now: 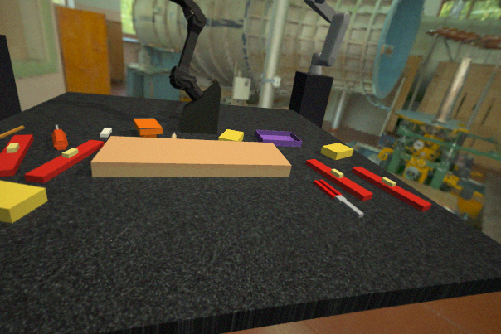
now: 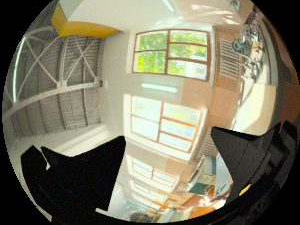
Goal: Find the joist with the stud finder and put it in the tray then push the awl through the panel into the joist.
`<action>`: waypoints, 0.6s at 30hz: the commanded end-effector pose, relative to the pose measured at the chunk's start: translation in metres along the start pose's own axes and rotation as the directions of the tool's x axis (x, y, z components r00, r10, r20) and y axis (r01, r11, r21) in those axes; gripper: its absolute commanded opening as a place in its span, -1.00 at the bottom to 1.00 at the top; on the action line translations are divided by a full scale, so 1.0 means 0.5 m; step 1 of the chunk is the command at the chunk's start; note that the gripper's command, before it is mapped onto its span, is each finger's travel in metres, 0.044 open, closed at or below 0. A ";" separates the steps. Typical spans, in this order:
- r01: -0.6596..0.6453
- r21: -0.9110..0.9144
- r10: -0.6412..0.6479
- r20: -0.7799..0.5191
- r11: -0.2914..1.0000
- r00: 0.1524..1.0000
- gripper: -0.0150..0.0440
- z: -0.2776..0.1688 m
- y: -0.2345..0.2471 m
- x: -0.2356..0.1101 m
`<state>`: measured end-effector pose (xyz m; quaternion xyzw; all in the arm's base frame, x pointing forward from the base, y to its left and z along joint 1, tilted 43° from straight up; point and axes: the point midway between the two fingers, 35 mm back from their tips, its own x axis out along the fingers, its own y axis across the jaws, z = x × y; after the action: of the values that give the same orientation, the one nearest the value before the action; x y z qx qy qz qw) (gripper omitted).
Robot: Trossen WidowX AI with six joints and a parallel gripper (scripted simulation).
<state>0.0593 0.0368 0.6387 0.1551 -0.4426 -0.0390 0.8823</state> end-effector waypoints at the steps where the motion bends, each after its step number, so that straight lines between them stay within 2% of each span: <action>1: 0.178 0.273 -0.178 -0.026 0.945 0.984 1.00 -0.026 -0.148 0.023; 6: 0.385 0.522 -0.383 -0.117 0.761 0.916 1.00 -0.099 -0.310 0.029; 10: 0.529 0.643 -0.526 -0.222 0.554 0.821 1.00 -0.183 -0.423 0.014; 14: 0.645 0.694 -0.643 -0.340 0.321 0.686 1.00 -0.284 -0.518 -0.022; 18: 0.724 0.683 -0.729 -0.450 0.092 0.516 1.00 -0.390 -0.590 -0.077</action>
<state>0.1899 -0.1770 0.4589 0.6931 -0.3036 -0.2048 0.6208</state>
